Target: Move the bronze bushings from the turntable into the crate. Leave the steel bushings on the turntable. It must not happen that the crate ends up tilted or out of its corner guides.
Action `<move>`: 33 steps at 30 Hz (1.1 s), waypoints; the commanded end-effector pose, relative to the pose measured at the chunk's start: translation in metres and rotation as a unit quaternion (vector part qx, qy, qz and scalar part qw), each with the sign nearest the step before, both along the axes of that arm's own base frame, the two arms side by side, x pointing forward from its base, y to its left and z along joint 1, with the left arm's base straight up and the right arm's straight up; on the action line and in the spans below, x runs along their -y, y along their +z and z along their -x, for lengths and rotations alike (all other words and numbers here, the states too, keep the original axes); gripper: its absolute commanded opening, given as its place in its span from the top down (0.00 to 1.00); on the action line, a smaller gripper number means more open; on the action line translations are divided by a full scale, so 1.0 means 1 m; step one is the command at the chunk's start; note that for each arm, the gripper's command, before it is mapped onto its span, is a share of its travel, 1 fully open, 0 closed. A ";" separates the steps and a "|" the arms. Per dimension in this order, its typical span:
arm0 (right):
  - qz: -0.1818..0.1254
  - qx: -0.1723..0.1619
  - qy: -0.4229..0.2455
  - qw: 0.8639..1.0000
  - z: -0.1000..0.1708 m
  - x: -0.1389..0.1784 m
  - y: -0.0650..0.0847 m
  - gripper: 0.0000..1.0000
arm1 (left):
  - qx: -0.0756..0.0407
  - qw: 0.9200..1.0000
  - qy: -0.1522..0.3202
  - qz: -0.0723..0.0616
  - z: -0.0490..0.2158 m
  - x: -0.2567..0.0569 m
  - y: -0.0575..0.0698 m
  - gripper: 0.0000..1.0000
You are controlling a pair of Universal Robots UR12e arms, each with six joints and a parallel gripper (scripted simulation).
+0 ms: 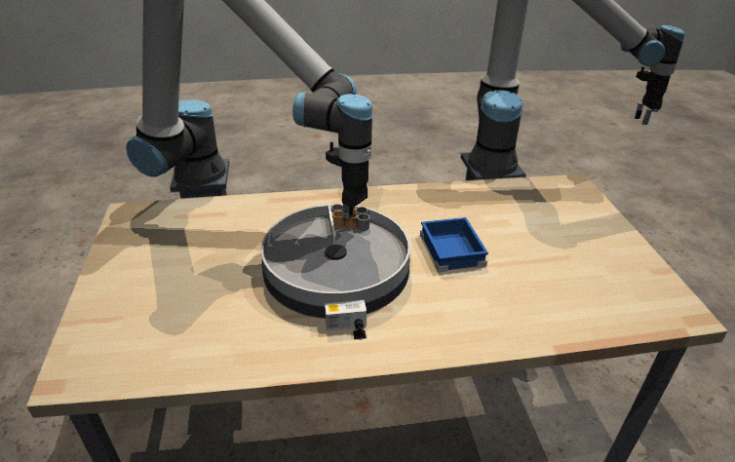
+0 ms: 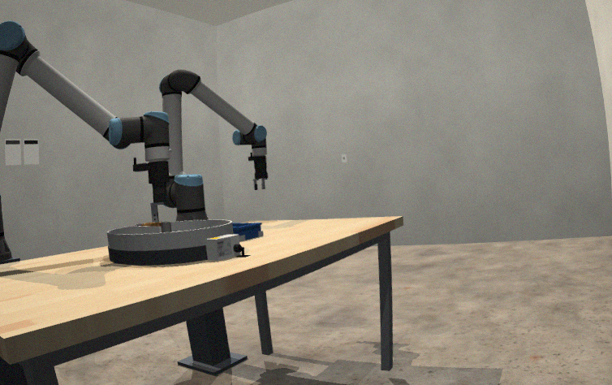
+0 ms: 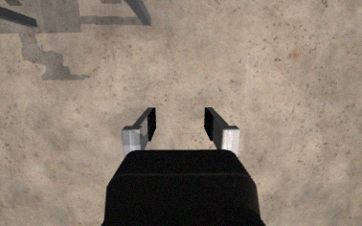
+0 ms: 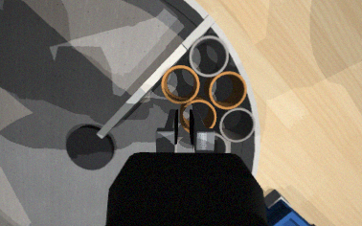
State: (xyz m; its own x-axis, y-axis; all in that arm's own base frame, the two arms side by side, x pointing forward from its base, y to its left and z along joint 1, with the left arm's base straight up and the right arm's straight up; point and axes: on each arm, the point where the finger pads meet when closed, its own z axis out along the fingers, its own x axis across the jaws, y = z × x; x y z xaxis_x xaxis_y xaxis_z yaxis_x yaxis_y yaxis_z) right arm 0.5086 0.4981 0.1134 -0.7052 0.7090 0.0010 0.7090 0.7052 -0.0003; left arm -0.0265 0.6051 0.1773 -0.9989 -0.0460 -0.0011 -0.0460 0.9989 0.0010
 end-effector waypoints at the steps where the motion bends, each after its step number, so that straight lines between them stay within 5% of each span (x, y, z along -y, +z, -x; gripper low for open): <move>1: -0.001 0.000 0.001 1.000 0.000 -0.002 0.001 0.64 | -0.001 1.000 0.000 0.000 0.002 0.002 0.000 0.00; 33: 0.000 0.000 0.001 1.000 0.001 0.001 -0.001 0.64 | -0.001 1.000 0.000 0.000 0.002 0.002 0.000 0.00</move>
